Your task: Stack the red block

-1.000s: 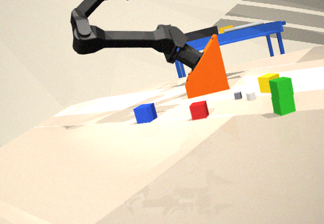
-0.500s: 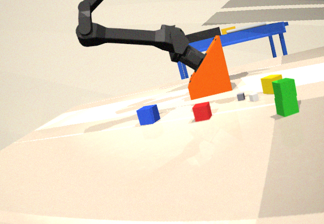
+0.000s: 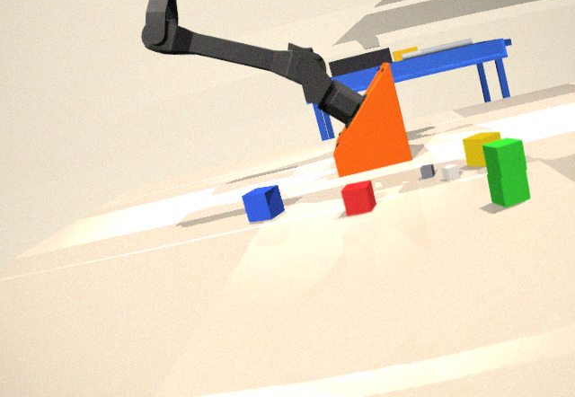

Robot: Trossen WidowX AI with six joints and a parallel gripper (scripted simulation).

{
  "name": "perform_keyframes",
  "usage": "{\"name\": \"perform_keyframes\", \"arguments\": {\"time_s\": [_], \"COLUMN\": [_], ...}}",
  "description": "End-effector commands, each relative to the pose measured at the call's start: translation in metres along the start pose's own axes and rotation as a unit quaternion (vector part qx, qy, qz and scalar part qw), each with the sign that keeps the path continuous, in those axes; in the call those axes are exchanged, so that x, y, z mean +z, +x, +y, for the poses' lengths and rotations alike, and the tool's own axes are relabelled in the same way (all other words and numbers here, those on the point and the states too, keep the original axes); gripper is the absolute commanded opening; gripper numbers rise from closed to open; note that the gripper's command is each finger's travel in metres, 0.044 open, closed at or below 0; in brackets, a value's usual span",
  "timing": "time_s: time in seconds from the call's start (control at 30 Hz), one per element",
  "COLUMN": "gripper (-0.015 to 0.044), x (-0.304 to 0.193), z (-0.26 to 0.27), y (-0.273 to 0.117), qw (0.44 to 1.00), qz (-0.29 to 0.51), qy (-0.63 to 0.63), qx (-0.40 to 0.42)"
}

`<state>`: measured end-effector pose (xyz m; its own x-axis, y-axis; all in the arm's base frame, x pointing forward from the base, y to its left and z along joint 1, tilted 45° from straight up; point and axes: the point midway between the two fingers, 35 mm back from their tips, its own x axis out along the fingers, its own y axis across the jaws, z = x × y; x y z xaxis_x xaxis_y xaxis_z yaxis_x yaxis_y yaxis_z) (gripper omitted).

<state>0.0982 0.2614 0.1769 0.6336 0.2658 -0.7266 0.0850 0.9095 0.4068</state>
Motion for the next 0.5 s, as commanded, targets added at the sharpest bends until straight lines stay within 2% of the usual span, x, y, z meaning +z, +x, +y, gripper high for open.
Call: {"name": "perform_keyframes", "arguments": {"time_s": [0.0,0.47], "gripper": [0.0440,0.0440], "x": [0.017,0.079], "z": [-0.007,-0.060], "y": [0.020,0.086], "qw": [0.999,0.970], "qz": [-0.021,-0.044], "qy": [-0.018,-0.067], "qx": [-0.047,-0.229]}}
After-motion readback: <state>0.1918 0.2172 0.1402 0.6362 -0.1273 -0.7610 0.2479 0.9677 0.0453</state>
